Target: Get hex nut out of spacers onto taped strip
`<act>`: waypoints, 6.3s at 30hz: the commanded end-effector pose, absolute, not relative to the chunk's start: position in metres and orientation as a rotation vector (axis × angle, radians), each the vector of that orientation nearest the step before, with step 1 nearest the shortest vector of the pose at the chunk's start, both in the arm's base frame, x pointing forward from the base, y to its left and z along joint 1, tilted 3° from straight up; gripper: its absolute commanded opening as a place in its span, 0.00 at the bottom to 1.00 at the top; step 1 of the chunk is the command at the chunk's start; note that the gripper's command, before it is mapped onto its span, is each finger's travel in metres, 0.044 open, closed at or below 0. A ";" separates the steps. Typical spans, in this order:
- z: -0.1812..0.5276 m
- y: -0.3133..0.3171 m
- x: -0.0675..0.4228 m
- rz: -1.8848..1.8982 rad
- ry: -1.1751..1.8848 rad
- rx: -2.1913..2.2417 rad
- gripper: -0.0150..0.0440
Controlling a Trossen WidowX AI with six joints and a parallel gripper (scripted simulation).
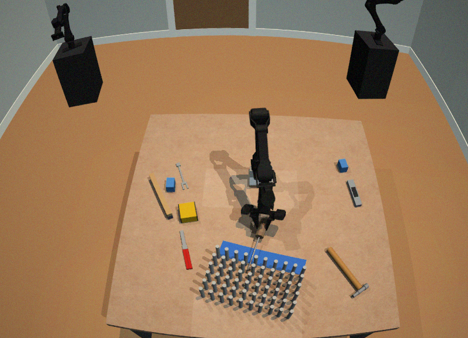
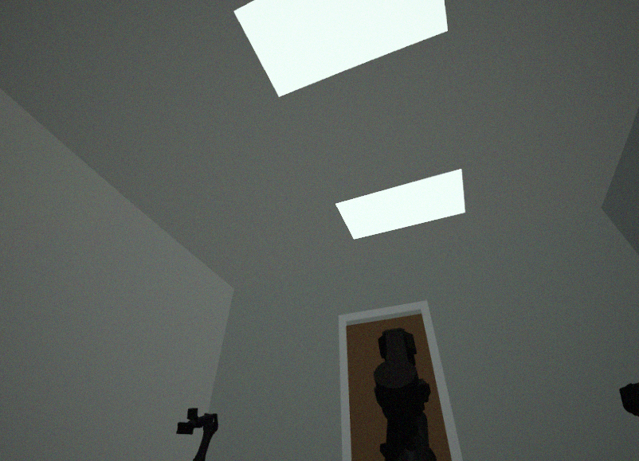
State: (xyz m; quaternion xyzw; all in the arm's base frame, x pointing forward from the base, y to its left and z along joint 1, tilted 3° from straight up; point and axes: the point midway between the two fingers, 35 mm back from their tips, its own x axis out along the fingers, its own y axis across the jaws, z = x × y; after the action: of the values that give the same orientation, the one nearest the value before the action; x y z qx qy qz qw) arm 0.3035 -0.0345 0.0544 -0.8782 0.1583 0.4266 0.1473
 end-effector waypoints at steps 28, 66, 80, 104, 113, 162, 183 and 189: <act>0.059 -0.043 0.325 1.217 0.448 -2.539 0.25; 0.061 -0.053 0.348 1.214 0.449 -2.541 0.25; 0.060 -0.049 0.350 1.213 0.452 -2.541 0.25; 0.061 -0.053 0.365 1.211 0.456 -2.542 0.25; 0.061 -0.054 0.371 1.211 0.455 -2.543 0.25; 0.039 -0.056 0.371 1.213 0.453 -2.546 0.25; 0.039 -0.056 0.357 1.216 0.455 -2.546 0.25; 0.039 -0.055 0.354 1.216 0.455 -2.546 0.25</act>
State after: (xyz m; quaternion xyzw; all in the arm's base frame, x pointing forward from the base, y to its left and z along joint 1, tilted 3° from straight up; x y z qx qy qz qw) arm 0.3572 -0.0564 0.0387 -0.8811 0.1600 0.4213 0.1435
